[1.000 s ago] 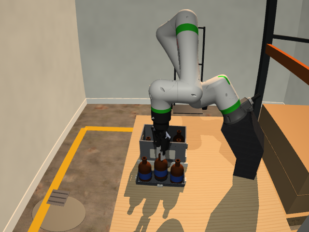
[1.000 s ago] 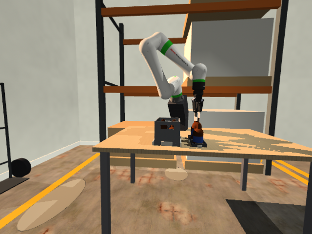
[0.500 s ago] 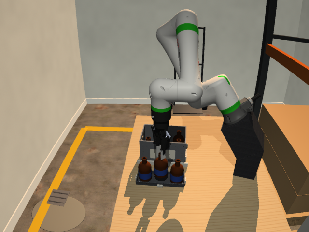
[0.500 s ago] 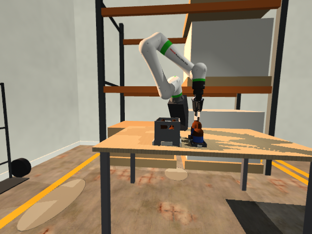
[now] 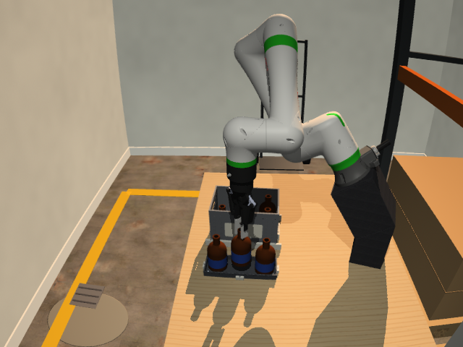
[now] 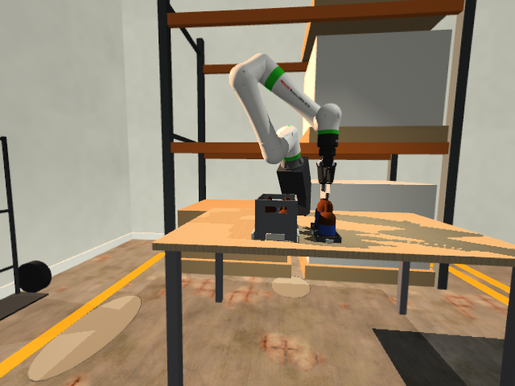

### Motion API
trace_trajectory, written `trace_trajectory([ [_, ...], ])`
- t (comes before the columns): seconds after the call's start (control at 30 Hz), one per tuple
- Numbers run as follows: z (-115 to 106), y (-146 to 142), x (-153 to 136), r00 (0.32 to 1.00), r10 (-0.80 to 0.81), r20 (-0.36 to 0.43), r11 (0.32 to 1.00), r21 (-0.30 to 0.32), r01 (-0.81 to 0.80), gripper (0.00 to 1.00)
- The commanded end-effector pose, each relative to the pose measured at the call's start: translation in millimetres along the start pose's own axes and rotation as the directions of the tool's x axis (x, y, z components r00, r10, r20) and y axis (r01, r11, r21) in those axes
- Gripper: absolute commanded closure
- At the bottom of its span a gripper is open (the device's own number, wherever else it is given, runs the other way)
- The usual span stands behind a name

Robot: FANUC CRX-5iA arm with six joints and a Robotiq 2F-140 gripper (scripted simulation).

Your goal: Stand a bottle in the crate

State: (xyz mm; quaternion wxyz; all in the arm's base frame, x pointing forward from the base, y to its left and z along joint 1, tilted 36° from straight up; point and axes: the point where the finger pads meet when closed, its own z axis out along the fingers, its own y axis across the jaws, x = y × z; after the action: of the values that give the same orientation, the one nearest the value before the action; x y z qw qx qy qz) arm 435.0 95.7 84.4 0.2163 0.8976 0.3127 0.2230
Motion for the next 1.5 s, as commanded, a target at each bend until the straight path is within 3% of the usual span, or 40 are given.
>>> trace_trajectory([
  [0.0, -0.2, -0.1, 0.2, 1.0, 0.0, 0.0, 1.0, 0.0, 0.0, 1.0],
  [1.47, -11.1, -0.1, 0.2, 1.0, 0.0, 0.0, 1.0, 0.0, 0.0, 1.0],
])
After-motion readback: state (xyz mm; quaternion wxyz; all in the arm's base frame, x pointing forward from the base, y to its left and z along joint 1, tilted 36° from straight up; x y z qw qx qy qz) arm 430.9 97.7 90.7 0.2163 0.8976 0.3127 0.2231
